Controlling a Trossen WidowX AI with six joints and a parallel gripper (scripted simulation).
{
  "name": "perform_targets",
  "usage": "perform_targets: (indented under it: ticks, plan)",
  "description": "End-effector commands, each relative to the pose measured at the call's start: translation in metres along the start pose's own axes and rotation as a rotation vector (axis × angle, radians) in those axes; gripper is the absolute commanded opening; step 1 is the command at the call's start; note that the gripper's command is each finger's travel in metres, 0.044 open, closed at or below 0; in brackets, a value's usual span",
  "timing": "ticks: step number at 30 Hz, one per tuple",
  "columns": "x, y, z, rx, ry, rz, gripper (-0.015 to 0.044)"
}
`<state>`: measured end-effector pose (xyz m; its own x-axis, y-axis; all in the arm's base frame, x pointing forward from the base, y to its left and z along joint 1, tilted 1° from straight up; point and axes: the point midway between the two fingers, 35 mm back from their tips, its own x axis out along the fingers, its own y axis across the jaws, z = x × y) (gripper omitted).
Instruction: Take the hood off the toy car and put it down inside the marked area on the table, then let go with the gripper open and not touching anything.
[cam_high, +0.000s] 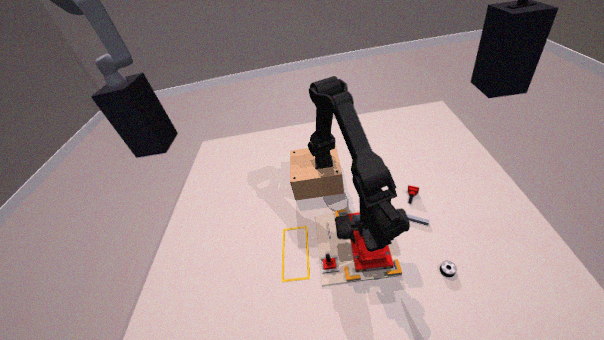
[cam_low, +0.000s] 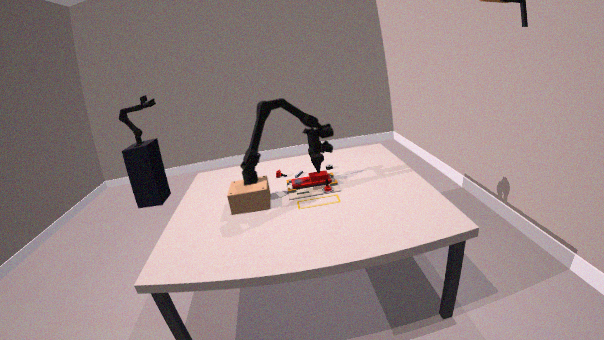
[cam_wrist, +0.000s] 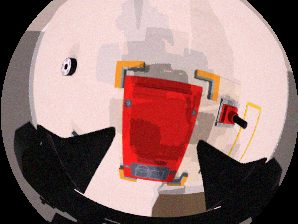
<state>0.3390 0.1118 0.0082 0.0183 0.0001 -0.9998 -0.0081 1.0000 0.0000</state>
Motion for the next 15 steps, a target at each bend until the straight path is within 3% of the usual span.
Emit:
perform_targets:
  ticks: [1,15]
  plan:
    - [0.0034,0.0001,-0.0014,-0.005,0.005,0.005,0.044]
    - [0.0116,-0.0009,-0.0015,-0.005,0.005,0.005,0.044]
